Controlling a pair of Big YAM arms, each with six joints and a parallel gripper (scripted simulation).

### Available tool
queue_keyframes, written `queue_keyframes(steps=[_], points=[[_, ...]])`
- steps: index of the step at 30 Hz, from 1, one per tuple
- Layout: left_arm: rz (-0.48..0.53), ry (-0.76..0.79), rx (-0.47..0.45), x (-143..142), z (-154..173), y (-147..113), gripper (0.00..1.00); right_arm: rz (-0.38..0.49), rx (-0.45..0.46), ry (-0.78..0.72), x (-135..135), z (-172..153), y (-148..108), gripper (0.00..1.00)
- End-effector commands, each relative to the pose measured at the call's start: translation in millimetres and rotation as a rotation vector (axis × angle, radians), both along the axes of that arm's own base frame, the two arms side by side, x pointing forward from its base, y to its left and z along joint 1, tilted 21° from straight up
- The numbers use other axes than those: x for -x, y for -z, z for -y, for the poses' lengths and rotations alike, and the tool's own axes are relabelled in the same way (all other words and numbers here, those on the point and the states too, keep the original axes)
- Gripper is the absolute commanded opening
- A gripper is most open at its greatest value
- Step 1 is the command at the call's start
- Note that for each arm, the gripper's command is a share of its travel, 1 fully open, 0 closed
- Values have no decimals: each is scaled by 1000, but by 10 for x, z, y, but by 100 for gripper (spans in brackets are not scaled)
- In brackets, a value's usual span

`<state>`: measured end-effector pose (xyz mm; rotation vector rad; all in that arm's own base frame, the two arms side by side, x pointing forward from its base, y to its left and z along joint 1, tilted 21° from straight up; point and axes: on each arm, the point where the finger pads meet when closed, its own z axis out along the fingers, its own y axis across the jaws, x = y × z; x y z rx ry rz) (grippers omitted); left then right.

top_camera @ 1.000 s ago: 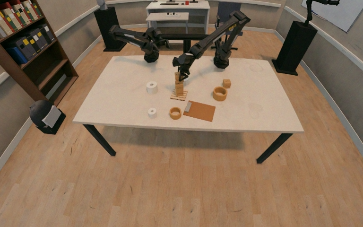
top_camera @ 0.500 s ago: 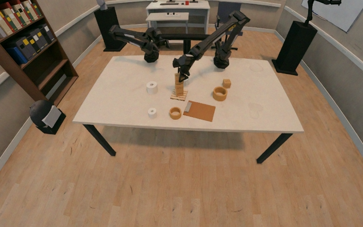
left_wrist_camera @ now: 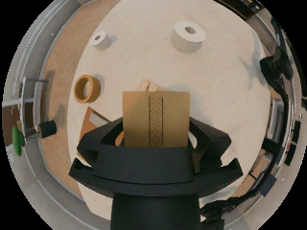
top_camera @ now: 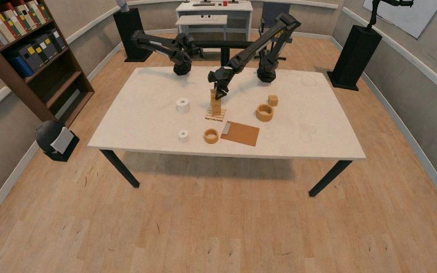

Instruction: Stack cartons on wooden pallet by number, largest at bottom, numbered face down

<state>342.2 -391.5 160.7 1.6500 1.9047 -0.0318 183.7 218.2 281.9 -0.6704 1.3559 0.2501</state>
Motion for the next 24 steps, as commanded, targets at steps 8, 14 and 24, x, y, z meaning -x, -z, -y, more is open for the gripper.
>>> queue_keyframes(steps=[8, 14, 24], points=[[8, -1, 6, -76, -13, 59, 54, 8, -42, 5, -10, 4, -122, 100], [21, 3, 22, -79, 26, -33, 54, 8, -42, 5, -10, 4, -122, 100], [12, 3, 16, -36, 31, -25, 83, 8, -42, 5, -10, 4, -122, 100]])
